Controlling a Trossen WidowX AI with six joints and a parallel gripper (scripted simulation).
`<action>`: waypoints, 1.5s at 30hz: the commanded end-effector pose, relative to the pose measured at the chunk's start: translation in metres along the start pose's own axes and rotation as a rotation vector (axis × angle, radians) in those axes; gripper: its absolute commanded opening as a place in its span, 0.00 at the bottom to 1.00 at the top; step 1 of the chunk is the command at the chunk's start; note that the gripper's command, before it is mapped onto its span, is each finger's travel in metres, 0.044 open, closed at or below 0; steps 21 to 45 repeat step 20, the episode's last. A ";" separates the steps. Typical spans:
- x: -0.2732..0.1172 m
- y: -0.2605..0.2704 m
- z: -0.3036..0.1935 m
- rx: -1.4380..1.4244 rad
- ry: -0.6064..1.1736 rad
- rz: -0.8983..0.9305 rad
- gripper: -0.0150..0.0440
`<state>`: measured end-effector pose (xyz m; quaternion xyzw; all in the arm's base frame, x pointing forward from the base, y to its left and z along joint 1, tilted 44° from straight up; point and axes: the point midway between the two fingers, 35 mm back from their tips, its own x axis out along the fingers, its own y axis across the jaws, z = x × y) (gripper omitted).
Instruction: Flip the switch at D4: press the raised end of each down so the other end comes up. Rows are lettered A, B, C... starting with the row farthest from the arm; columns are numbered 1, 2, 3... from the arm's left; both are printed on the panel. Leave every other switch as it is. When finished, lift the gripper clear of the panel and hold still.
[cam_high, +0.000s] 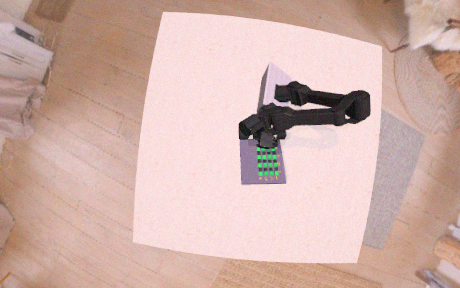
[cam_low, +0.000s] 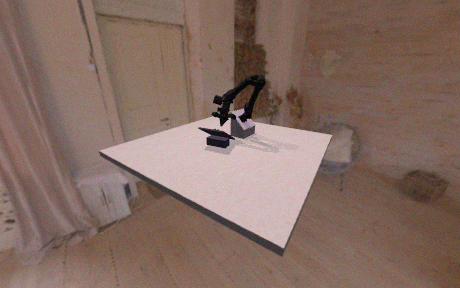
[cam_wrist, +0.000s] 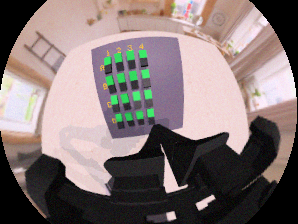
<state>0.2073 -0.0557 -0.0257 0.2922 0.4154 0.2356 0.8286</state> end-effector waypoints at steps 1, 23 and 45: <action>-0.009 0.001 0.001 -0.009 -0.003 0.000 0.25; -0.016 0.037 0.052 -0.008 -0.004 0.002 0.25; -0.016 0.037 0.052 -0.008 -0.004 0.002 0.25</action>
